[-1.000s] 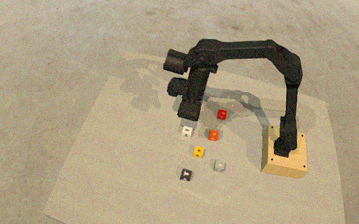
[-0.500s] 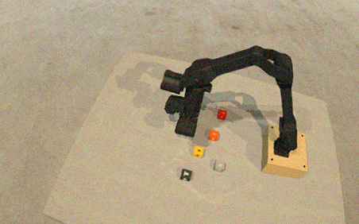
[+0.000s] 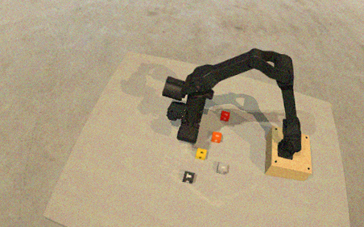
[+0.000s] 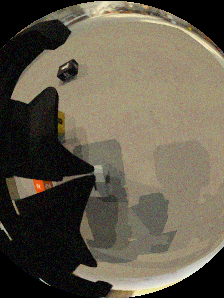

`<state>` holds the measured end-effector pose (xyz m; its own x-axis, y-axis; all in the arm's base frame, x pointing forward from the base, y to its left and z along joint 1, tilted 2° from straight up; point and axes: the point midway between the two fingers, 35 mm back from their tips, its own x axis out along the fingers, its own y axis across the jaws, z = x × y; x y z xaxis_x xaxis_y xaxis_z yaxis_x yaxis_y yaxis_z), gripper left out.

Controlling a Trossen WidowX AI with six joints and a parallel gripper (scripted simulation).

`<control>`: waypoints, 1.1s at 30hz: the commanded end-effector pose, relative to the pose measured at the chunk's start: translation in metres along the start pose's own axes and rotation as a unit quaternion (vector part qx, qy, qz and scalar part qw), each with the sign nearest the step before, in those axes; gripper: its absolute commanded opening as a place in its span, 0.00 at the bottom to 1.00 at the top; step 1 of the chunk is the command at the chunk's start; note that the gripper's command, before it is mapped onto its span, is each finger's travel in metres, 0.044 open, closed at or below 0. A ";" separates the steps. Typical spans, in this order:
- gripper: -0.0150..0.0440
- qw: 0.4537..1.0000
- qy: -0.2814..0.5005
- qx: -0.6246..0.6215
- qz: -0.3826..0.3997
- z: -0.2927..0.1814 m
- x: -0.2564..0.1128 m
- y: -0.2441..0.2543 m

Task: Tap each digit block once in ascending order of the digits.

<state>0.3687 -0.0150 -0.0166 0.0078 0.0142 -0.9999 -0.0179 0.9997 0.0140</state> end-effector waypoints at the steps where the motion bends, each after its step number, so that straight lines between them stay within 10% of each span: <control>1: 0.29 1.000 0.007 -0.003 0.000 -0.003 0.007 0.000; 15: 0.29 1.000 0.007 -0.003 0.000 -0.002 -0.024 0.000; 29: 0.91 1.000 -0.004 -0.018 0.006 -0.060 -0.082 0.162; 33: 0.93 1.000 0.006 -0.008 0.009 -0.100 -0.099 0.206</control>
<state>0.2947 0.1615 0.0724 0.0100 0.0269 -0.9996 -0.0520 0.9983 0.0263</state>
